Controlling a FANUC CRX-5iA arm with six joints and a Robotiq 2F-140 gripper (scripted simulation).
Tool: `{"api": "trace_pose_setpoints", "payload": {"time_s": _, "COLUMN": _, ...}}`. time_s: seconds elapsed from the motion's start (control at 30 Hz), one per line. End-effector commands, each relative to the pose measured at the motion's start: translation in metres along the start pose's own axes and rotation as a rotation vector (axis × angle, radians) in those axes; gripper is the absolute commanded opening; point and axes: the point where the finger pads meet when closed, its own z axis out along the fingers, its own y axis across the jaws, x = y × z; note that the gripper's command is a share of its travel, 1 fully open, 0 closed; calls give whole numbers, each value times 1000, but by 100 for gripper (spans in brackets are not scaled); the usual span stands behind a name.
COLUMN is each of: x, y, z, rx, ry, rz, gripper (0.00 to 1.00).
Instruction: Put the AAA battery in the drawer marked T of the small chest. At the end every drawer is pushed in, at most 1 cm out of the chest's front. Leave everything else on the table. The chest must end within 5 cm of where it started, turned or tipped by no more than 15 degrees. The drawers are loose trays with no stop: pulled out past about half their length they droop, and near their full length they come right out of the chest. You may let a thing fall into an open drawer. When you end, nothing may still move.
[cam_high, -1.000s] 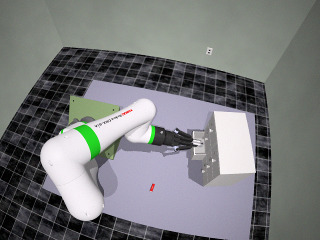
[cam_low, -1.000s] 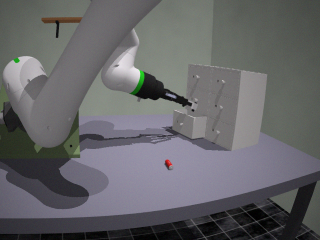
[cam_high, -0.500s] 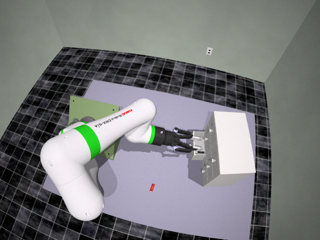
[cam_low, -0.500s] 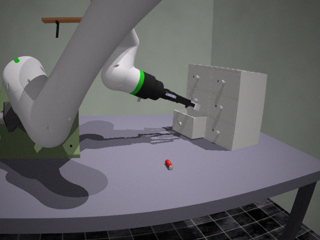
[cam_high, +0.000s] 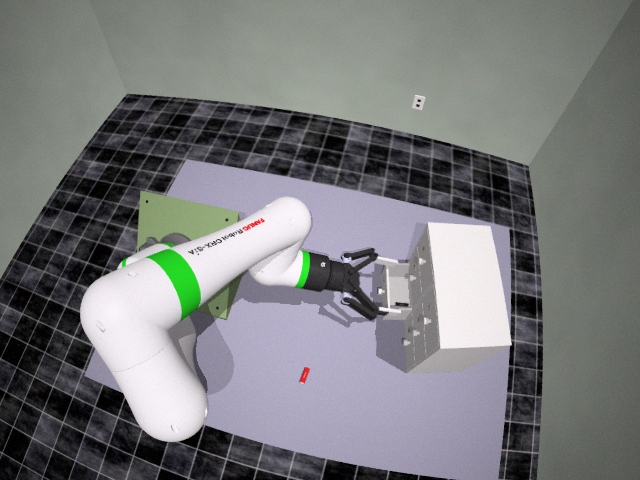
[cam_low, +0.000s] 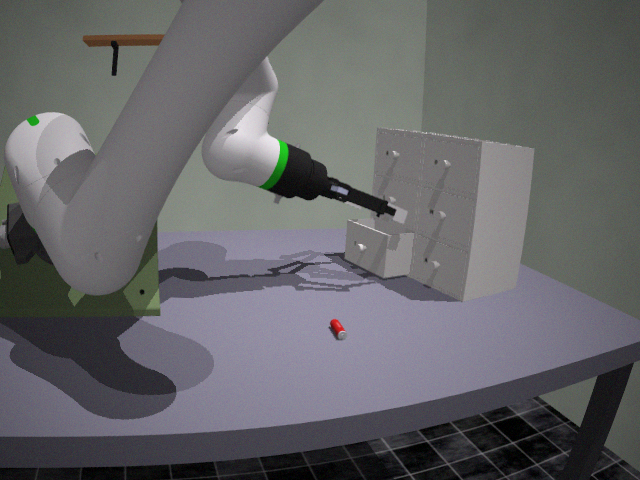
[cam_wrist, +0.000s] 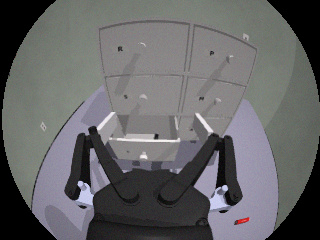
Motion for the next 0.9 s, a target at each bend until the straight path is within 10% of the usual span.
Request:
{"api": "trace_pose_setpoints", "payload": {"time_s": 0.0, "x": 0, "y": 0, "z": -2, "rx": 0, "ry": 0, "rz": 0, "gripper": 100}}
{"api": "trace_pose_setpoints", "payload": {"time_s": 0.37, "x": -8, "y": 0, "z": -27, "rx": 0, "ry": 0, "rz": 0, "gripper": 100}}
{"api": "trace_pose_setpoints", "payload": {"time_s": 0.87, "x": -35, "y": 0, "z": -115, "rx": 0, "ry": 0, "rz": 0, "gripper": 100}}
